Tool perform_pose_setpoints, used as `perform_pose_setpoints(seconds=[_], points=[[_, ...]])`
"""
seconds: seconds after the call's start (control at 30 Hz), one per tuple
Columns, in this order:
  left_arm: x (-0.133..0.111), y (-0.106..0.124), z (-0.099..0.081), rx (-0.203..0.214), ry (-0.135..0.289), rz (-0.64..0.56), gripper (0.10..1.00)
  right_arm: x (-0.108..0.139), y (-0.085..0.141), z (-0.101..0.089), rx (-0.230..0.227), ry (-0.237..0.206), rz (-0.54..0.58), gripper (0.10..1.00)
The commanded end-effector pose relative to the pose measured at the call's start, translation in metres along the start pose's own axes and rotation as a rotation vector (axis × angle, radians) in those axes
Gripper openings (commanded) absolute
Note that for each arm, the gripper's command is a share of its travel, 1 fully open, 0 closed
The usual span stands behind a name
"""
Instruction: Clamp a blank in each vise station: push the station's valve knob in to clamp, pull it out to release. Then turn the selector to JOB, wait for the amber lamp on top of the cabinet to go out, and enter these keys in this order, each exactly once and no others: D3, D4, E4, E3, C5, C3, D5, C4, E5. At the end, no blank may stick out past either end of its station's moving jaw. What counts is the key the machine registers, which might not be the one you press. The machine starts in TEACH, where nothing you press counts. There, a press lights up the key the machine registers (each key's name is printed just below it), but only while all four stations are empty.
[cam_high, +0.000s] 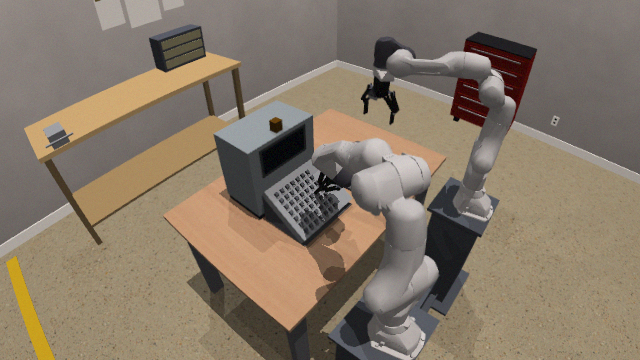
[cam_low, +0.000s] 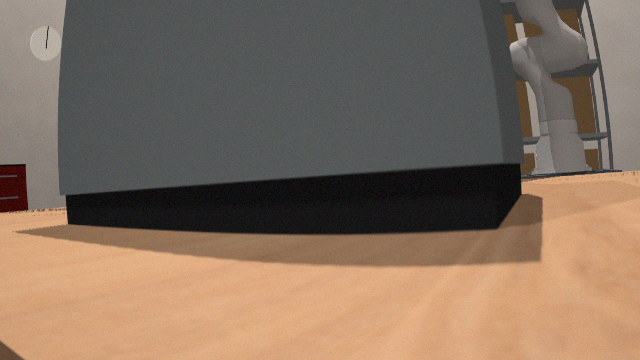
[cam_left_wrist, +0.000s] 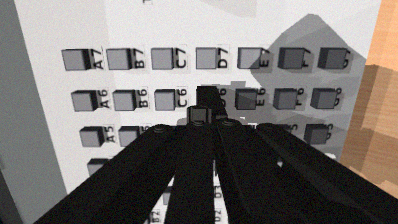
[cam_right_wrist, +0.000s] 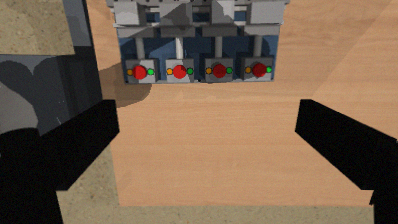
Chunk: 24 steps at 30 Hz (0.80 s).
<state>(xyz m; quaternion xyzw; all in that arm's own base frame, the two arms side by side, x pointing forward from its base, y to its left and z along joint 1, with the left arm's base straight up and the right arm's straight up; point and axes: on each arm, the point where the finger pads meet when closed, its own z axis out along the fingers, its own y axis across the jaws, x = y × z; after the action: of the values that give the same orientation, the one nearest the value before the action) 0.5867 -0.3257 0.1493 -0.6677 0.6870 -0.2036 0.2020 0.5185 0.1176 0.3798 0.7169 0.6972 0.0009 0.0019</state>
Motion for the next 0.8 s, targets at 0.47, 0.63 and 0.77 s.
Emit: perform_pose_setpoints(seconds=[0.47, 0.63, 0.77], points=[[0.001, 0.0, 0.001, 0.002, 0.003, -0.006, 0.099, 0.0, 0.0, 0.0, 0.0, 0.0, 0.0, 1.0], [0.001, 0.0, -0.01, 0.002, 0.003, -0.006, 0.099, 0.0, 0.0, 0.0, 0.0, 0.0, 0.0, 1.0], [-0.021, -0.022, -0.01, 0.002, 0.003, -0.006, 0.099, 0.0, 0.0, 0.0, 0.0, 0.0, 0.0, 1.0]])
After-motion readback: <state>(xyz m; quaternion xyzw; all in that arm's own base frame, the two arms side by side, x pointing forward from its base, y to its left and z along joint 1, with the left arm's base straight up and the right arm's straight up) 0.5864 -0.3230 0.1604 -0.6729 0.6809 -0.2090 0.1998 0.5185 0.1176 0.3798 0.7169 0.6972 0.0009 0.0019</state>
